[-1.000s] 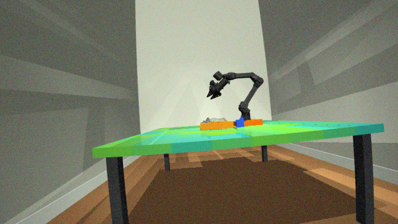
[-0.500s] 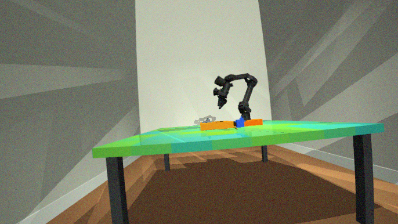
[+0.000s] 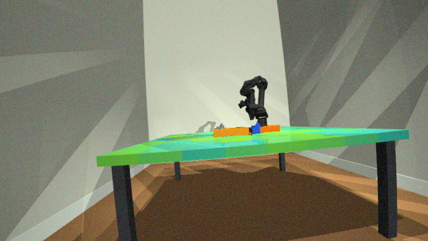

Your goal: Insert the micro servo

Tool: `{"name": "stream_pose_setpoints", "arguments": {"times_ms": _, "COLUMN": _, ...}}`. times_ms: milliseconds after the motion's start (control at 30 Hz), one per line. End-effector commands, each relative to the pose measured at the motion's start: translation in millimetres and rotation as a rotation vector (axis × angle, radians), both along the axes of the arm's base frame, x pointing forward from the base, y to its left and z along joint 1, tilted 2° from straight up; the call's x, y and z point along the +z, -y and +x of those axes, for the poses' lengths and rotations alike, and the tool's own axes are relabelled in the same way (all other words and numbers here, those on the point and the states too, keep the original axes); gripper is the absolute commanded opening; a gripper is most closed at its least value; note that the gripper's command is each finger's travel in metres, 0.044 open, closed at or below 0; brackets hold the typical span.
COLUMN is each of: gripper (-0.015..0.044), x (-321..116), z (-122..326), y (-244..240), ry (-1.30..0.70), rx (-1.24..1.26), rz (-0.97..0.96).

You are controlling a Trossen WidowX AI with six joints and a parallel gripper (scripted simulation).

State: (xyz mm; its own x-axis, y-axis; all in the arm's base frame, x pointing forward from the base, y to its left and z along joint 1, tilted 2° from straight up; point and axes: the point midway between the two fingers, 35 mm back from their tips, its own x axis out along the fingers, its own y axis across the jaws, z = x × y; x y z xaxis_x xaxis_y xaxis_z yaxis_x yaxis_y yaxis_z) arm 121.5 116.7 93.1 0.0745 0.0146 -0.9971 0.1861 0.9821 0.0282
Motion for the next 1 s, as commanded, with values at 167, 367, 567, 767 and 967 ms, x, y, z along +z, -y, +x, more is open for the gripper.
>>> {"name": "stream_pose_setpoints", "arguments": {"times_ms": 167, "gripper": 0.044, "x": -14, "z": -8, "y": 0, "ry": -0.033, "rx": 0.001, "rz": -0.021}}
{"name": "stream_pose_setpoints", "arguments": {"times_ms": 367, "gripper": 0.044, "x": -30, "z": -6, "y": 1, "ry": -0.033, "rx": 0.001, "rz": -0.022}}
{"name": "stream_pose_setpoints", "arguments": {"times_ms": 567, "gripper": 0.044, "x": -35, "z": -6, "y": 1, "ry": -0.033, "rx": 0.001, "rz": -0.022}}
{"name": "stream_pose_setpoints", "arguments": {"times_ms": 767, "gripper": 0.044, "x": -45, "z": -6, "y": 1, "ry": -0.033, "rx": 0.001, "rz": -0.022}}
{"name": "stream_pose_setpoints", "arguments": {"times_ms": 967, "gripper": 0.0414, "x": -50, "z": -5, "y": 1, "ry": -0.033, "rx": 0.001, "rz": -0.022}}
